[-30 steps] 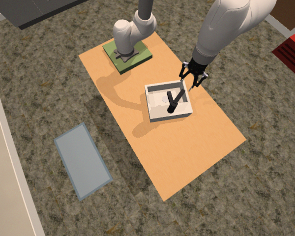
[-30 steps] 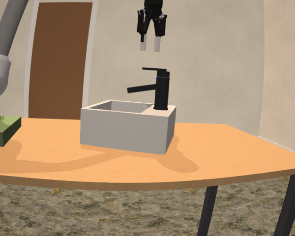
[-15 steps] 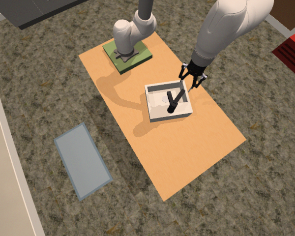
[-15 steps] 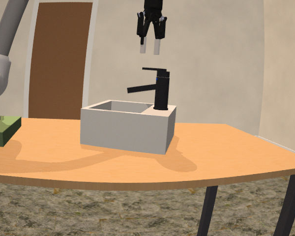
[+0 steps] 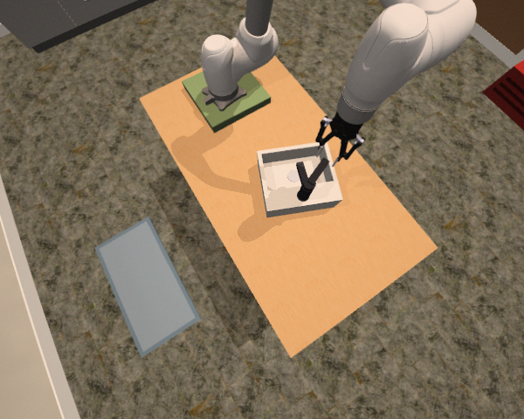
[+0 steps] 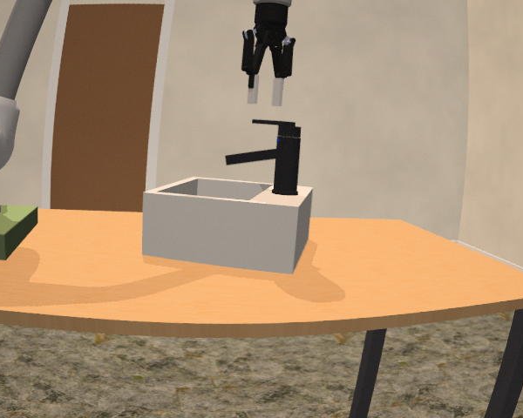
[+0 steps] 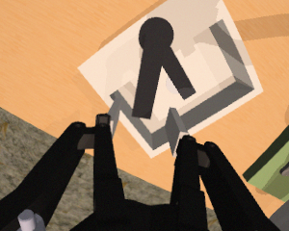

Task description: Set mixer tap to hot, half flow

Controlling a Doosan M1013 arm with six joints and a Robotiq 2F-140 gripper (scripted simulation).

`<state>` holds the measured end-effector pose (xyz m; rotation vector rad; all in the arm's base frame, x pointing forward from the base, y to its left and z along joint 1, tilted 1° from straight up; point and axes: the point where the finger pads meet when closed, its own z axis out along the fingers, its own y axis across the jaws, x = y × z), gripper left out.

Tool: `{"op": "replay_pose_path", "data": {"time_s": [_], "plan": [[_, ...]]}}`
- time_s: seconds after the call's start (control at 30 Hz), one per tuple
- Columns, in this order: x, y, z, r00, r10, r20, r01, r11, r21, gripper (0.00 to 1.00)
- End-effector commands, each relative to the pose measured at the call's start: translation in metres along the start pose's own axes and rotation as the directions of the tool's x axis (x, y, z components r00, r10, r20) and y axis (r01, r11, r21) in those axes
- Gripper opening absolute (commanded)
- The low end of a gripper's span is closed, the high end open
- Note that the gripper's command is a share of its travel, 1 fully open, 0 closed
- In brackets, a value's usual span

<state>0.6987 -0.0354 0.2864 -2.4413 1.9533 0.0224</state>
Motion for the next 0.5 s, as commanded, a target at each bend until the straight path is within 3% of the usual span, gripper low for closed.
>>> {"op": "replay_pose_path", "data": {"time_s": [0.0,0.47], "plan": [[0.0,0.0,0.006,1.0,0.0,0.0,0.0,1.0,0.0,0.39],[0.0,0.0,0.02,1.0,0.0,0.0,0.0,1.0,0.0,0.39]]}}
